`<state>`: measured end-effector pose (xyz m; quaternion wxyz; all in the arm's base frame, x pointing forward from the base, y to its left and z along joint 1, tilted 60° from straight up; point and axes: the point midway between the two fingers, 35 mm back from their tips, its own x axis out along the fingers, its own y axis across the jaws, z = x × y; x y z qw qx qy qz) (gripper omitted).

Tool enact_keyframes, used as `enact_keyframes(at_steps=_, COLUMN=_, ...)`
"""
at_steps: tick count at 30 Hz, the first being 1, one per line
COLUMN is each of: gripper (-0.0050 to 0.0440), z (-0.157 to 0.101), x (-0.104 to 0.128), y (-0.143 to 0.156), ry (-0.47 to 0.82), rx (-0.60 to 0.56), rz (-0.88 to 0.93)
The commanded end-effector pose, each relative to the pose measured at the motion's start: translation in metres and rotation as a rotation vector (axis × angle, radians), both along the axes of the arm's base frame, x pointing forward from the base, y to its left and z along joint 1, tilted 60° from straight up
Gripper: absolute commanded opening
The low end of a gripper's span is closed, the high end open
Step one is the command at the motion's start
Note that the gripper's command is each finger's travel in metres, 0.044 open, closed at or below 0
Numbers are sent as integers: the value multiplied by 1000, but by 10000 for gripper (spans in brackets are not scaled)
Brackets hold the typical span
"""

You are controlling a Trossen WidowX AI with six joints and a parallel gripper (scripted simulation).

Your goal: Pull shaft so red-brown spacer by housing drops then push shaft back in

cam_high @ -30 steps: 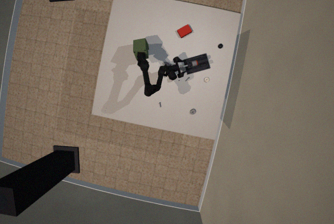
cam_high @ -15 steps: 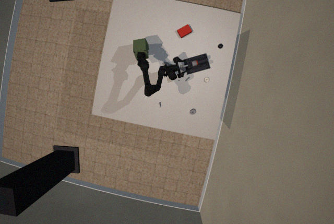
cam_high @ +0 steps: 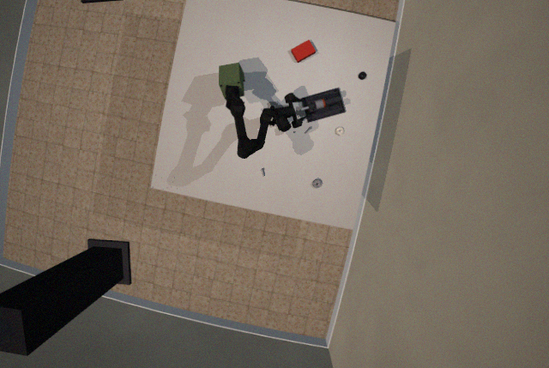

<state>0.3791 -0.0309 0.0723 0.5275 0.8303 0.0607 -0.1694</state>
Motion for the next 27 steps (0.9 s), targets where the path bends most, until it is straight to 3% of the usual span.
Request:
enact_keyframes(at_steps=1, gripper=440, z=-1, x=3, y=0, ry=0, rx=0, rz=2)
enact_keyframes(at_steps=22, gripper=440, z=-6, x=17, y=-1, ry=0, rx=0, rz=2)
enact_keyframes(at_steps=26, gripper=344, z=-6, x=16, y=-1, ry=-1, rx=0, rz=0)
enact_keyframes(at_steps=27, gripper=344, z=-6, x=16, y=-1, ry=-1, rx=0, rz=0)
